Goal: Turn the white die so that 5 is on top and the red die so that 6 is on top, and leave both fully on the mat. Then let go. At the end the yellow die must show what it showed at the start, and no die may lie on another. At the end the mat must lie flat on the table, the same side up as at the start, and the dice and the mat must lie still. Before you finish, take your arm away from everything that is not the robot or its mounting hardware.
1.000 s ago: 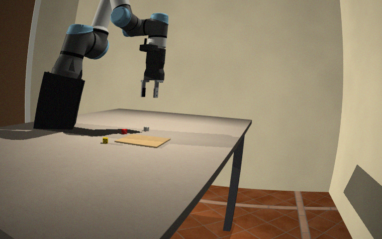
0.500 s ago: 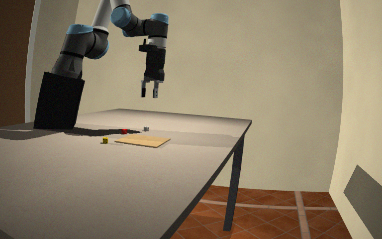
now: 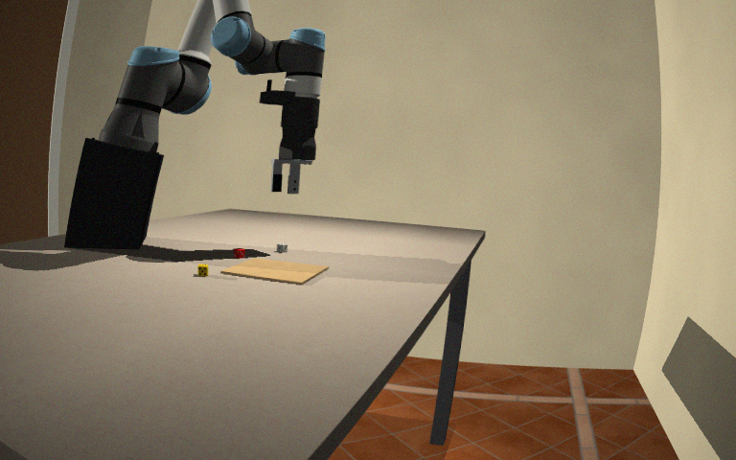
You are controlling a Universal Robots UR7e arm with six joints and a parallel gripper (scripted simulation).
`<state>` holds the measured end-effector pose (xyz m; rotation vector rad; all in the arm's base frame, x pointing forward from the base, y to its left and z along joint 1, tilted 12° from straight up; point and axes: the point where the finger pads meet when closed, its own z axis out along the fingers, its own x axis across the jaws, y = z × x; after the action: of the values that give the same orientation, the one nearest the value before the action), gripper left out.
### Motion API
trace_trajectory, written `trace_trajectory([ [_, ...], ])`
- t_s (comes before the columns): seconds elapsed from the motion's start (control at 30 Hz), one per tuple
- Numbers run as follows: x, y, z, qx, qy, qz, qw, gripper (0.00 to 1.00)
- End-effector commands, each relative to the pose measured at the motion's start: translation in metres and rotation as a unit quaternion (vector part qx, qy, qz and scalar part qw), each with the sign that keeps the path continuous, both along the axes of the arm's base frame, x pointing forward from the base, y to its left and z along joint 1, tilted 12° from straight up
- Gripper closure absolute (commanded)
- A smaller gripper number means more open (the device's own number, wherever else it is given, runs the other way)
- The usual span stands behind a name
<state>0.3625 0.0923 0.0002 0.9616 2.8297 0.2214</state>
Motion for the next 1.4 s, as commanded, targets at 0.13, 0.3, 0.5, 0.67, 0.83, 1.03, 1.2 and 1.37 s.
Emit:
trace_trajectory([
  [0.13, 0.000, -0.001, -0.008, 0.026, 0.012, -0.136, 0.990, 0.00],
  [0.3, -0.001, -0.002, -0.011, 0.035, 0.017, -0.186, 0.982, 0.00],
  [0.5, 0.000, -0.002, -0.017, 0.051, 0.025, -0.269, 0.961, 0.00],
  [0.67, 0.000, -0.002, -0.020, 0.063, 0.031, -0.333, 0.940, 0.00],
  [0.83, 0.001, -0.001, -0.024, 0.074, 0.037, -0.395, 0.915, 0.00],
  [1.03, 0.003, -0.001, -0.028, 0.086, 0.043, -0.455, 0.885, 0.00],
  [1.2, 0.005, -0.001, -0.032, 0.096, 0.048, -0.512, 0.852, 0.00],
  [1.37, 0.006, -0.001, -0.034, 0.105, 0.052, -0.556, 0.823, 0.00],
])
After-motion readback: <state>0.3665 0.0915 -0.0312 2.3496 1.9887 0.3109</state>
